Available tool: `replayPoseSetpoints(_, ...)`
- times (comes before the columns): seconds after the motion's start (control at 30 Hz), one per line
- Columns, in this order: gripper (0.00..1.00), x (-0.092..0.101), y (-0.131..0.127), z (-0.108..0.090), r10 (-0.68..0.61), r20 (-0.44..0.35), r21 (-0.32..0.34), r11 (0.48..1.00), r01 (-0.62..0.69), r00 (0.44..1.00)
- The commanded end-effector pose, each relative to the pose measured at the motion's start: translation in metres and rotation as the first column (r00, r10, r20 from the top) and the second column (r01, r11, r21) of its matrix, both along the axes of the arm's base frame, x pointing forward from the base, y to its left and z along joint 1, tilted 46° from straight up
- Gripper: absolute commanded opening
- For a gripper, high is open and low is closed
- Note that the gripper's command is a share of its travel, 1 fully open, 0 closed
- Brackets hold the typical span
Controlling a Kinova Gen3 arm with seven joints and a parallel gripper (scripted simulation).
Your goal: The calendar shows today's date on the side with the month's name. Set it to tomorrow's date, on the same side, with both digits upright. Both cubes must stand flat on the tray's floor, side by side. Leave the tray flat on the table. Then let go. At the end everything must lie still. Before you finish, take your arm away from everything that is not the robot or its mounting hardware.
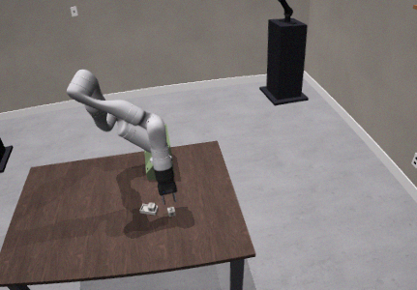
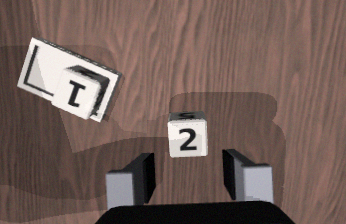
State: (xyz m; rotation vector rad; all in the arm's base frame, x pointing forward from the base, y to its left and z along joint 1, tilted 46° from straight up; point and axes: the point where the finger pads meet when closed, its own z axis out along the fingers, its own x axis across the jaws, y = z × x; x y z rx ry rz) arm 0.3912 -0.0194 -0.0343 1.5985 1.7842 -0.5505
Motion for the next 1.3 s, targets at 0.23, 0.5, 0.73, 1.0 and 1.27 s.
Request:
replayPoseSetpoints(0.23, 0.87, 0.0018, 0.0002, 0.0002, 0.012, 0.015, -0.003, 1.000, -0.012, 1.000)
replayPoseSetpoints(0.5, 0.87, 0.0051, -0.0012, 0.0000, 0.038, 0.048, -0.011, 0.999, -0.038, 0.998)
replayPoseSetpoints(0.73, 0.87, 0.0073, -0.0019, -0.0002, 0.062, 0.074, -0.016, 0.998, -0.061, 0.995)
replayPoseSetpoints(1.0, 0.87, 0.0092, -0.0018, -0.0005, 0.103, 0.116, -0.020, 0.995, -0.102, 0.988)
replayPoseSetpoints(1.27, 0.87, 0.0085, -0.0010, -0.0007, 0.132, 0.142, -0.020, 0.991, -0.131, 0.981)
